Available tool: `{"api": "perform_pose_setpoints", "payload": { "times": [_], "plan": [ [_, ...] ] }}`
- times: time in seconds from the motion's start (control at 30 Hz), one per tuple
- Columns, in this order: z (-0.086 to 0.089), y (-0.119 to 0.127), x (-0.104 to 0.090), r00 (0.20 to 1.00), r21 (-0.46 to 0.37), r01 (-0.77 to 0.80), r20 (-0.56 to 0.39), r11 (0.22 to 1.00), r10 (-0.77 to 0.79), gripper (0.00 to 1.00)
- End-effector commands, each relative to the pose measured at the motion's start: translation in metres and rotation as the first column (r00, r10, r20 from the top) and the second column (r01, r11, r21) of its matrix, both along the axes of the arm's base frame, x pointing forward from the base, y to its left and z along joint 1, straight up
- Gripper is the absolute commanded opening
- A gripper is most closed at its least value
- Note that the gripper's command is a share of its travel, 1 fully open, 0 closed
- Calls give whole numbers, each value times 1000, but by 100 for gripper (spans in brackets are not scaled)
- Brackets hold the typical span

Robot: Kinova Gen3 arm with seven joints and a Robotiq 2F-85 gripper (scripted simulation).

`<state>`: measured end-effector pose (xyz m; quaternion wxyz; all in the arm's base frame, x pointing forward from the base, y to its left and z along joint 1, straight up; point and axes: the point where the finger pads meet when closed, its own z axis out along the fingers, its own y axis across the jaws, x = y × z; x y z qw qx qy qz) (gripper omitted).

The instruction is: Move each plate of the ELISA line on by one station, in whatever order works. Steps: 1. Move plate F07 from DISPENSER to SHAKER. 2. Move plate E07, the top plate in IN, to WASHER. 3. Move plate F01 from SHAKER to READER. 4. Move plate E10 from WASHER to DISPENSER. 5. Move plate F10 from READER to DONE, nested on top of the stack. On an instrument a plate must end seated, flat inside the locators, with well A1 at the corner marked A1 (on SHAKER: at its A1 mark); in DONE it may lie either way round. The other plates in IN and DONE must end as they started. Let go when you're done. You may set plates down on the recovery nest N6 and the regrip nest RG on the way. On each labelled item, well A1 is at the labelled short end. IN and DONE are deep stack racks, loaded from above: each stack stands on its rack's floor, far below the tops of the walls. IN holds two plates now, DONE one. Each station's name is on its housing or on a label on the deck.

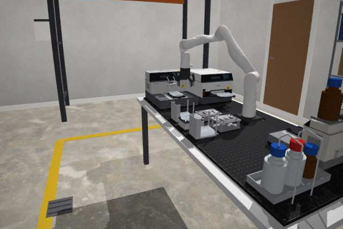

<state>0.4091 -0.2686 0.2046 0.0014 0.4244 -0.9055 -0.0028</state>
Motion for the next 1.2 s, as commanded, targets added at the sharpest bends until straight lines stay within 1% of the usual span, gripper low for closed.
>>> {"api": "perform_pose_setpoints", "payload": {
  "times": [0.0,0.07,0.37,0.43,0.53,0.67,0.7,0.93,1.0,1.17],
  "plan": [
    [1,-11,-2,994,-1,-110,2,994,110,100],
    [1,-17,-4,987,0,-162,3,987,162,100],
    [1,-46,-13,987,-1,-162,2,987,162,100],
    [1,-46,-13,987,-1,-162,2,987,162,100],
    [1,-56,-15,987,-1,-162,2,987,162,100],
    [1,-69,-16,948,0,-317,3,948,317,100],
    [1,-72,-17,944,0,-329,3,944,329,100],
    [1,-95,-19,944,0,-329,3,944,329,100],
    [1,-95,-19,944,0,-329,3,944,329,100],
    [1,-111,-20,944,0,-329,3,944,329,100]
  ]
}}
